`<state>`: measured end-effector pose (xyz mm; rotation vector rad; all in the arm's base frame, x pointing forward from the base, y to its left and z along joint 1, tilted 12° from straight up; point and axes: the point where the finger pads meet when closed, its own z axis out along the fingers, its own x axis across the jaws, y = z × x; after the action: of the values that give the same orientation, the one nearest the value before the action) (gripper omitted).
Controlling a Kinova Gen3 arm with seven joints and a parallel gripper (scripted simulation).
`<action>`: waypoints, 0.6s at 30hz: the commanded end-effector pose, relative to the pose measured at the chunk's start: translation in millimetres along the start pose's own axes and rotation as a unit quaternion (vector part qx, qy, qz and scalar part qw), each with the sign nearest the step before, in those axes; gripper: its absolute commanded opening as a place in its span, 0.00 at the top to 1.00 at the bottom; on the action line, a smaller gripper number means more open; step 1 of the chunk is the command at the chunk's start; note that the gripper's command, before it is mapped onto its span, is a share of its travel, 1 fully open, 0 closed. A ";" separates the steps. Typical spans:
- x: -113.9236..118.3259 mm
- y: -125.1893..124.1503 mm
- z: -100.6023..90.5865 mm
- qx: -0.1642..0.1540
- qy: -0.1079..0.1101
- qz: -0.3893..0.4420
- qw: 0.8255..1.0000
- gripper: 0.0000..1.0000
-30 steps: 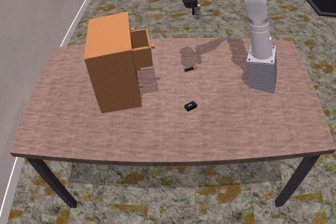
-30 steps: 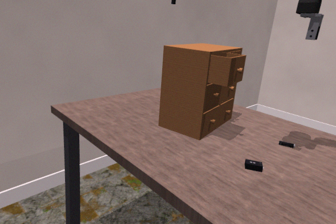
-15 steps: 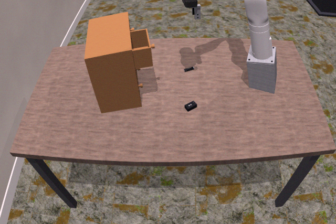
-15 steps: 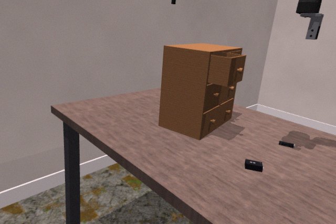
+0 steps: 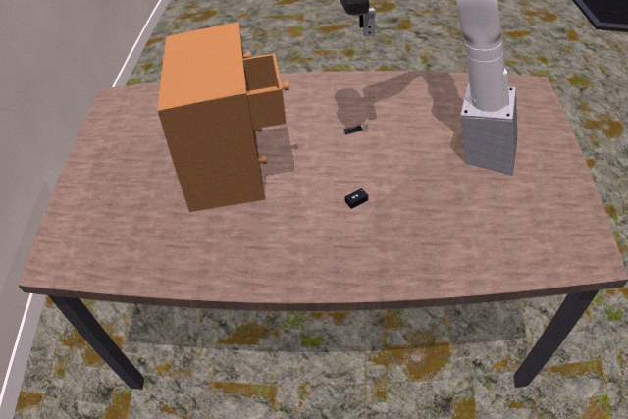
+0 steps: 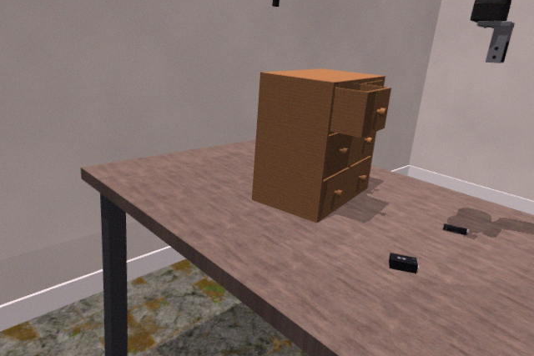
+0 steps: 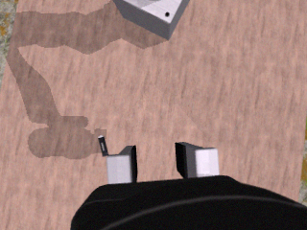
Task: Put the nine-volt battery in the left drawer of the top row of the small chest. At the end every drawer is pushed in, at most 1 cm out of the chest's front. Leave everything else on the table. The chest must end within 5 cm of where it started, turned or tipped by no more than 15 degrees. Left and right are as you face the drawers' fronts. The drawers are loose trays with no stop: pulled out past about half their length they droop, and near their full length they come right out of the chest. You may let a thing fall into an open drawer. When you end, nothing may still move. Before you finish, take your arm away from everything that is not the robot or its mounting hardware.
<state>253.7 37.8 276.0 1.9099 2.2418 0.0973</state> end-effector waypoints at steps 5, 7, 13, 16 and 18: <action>-0.1 0.5 -0.1 -0.001 0.000 -0.001 1.000 0.33; -0.2 0.7 0.1 -0.001 0.000 -0.002 1.000 0.33; -0.8 1.6 1.4 -0.001 0.000 -0.009 1.000 0.33; -1.5 2.8 3.1 -0.001 -0.001 -0.018 1.000 0.33; -2.2 3.9 4.7 -0.001 -0.001 -0.026 1.000 0.33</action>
<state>257.9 35.8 273.6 1.8569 2.2771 0.0931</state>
